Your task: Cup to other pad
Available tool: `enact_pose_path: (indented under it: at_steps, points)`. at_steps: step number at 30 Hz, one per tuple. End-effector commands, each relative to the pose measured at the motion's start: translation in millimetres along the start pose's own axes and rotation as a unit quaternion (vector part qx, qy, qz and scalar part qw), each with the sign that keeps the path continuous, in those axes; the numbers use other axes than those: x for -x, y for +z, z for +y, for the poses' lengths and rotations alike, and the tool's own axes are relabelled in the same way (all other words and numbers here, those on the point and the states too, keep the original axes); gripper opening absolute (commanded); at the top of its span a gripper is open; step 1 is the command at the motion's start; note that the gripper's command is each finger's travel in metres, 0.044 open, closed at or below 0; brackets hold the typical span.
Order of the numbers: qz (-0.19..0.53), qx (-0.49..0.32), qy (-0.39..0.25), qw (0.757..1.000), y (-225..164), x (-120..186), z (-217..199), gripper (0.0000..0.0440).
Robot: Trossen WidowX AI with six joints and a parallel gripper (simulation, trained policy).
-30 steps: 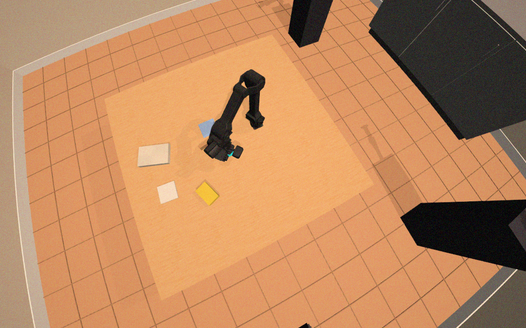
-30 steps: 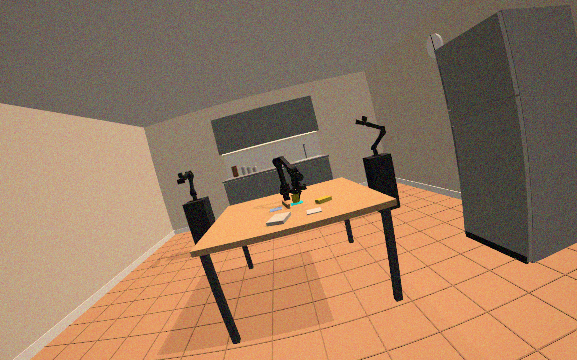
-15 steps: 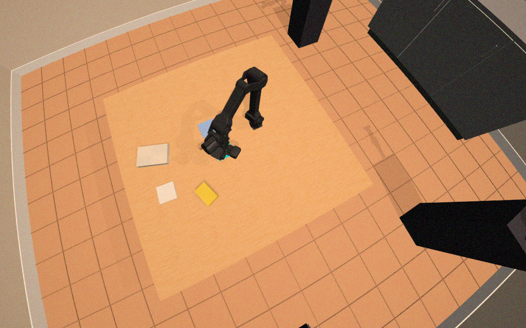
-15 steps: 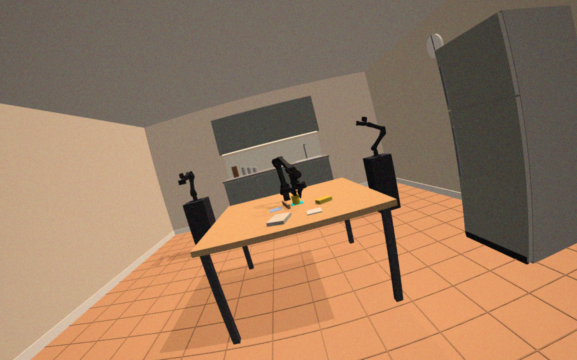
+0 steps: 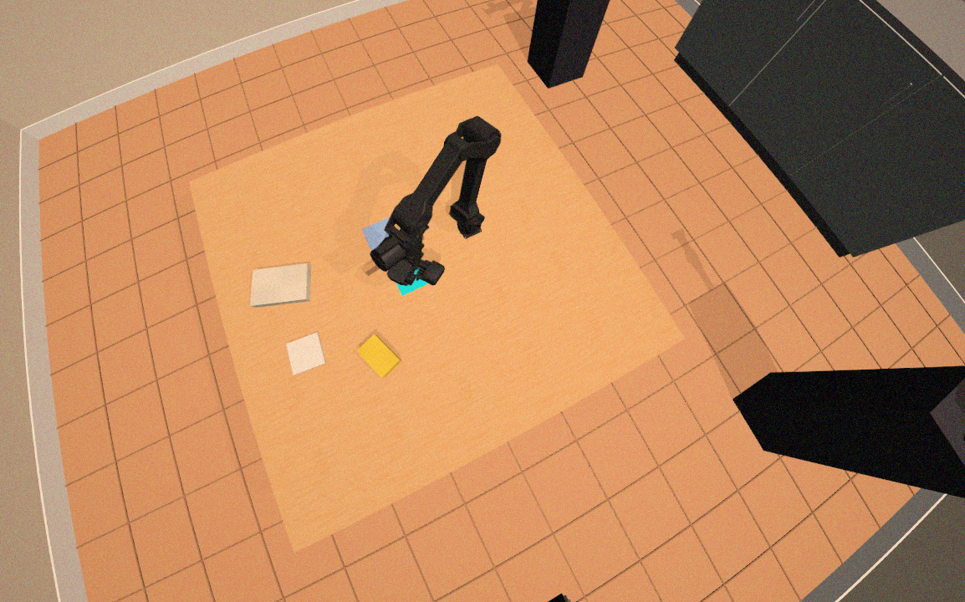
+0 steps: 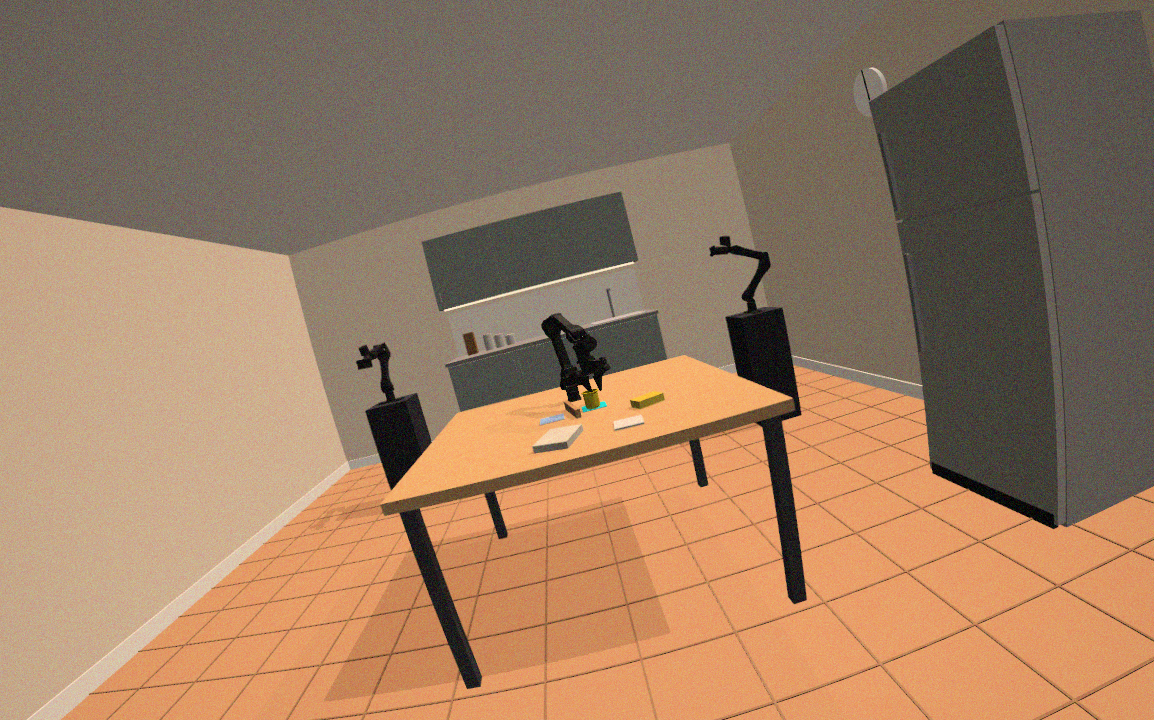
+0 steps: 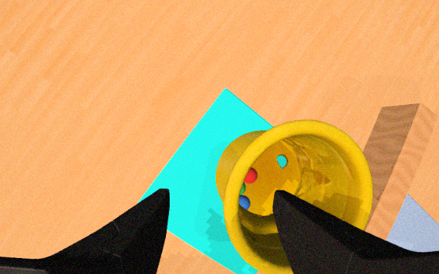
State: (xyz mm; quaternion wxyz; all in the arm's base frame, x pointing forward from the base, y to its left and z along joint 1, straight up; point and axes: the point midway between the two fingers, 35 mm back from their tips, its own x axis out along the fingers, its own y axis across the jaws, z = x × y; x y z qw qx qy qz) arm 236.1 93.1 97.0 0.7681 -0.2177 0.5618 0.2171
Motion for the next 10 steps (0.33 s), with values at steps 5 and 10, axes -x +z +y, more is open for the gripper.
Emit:
enact_pose_path:
  at_steps: [5, 10]
  points:
    - [-0.030, -0.008, 0.000, 1.000, 1, 20, -1, 0.0277]
    - [-0.055, -0.010, -0.006, 0.998, 6, 37, -4, 0.0322]
